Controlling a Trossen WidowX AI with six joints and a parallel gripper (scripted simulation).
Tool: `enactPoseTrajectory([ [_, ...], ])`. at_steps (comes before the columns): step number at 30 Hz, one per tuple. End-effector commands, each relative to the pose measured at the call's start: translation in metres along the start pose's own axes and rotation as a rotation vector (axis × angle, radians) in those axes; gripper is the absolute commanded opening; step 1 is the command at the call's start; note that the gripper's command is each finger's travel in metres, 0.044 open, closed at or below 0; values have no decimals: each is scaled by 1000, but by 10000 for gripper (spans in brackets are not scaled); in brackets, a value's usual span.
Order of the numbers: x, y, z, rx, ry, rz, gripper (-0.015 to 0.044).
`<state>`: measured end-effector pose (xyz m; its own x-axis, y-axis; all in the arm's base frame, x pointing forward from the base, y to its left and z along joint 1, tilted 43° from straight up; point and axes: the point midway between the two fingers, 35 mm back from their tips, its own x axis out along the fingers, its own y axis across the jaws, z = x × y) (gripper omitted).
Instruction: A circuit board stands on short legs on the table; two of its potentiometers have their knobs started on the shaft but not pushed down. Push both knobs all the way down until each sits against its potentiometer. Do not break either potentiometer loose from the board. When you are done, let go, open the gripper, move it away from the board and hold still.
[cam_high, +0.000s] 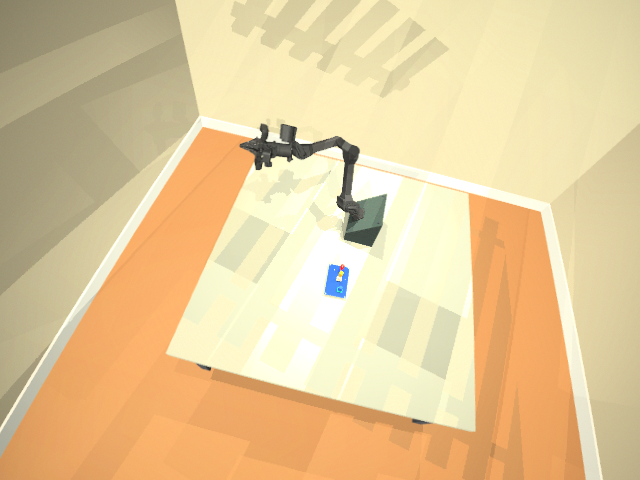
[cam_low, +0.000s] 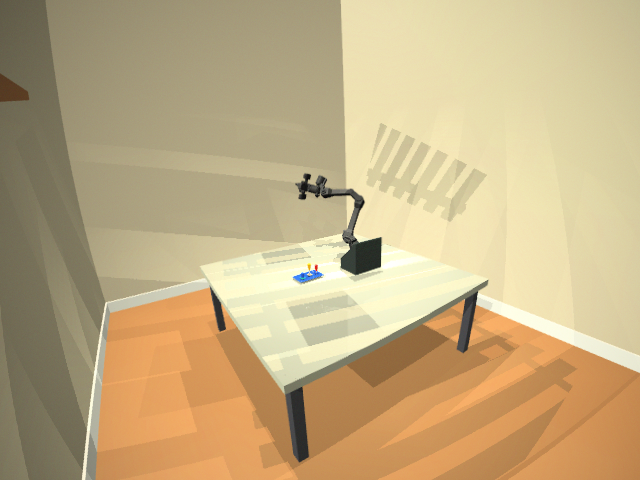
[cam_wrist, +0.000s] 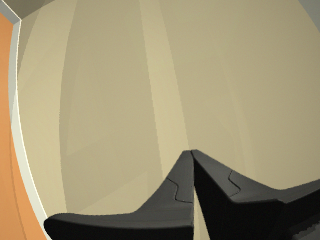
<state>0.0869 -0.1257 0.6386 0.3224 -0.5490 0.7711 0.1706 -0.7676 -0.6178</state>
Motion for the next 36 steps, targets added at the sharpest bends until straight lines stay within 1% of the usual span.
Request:
enactPoseTrajectory([
  [1,4,18,14,45,-36,43,0],
  [4,7,29,23,86,-59,77,0],
  [10,11,64,58,219,-142,189,0],
  [19,6,80,93,301,-242,250,0],
  [25,2,88,123,318,-346,282,0],
  [31,-11,119,164,345,-433,388,0],
  [36,-20,140,187,420,-455,496,0],
])
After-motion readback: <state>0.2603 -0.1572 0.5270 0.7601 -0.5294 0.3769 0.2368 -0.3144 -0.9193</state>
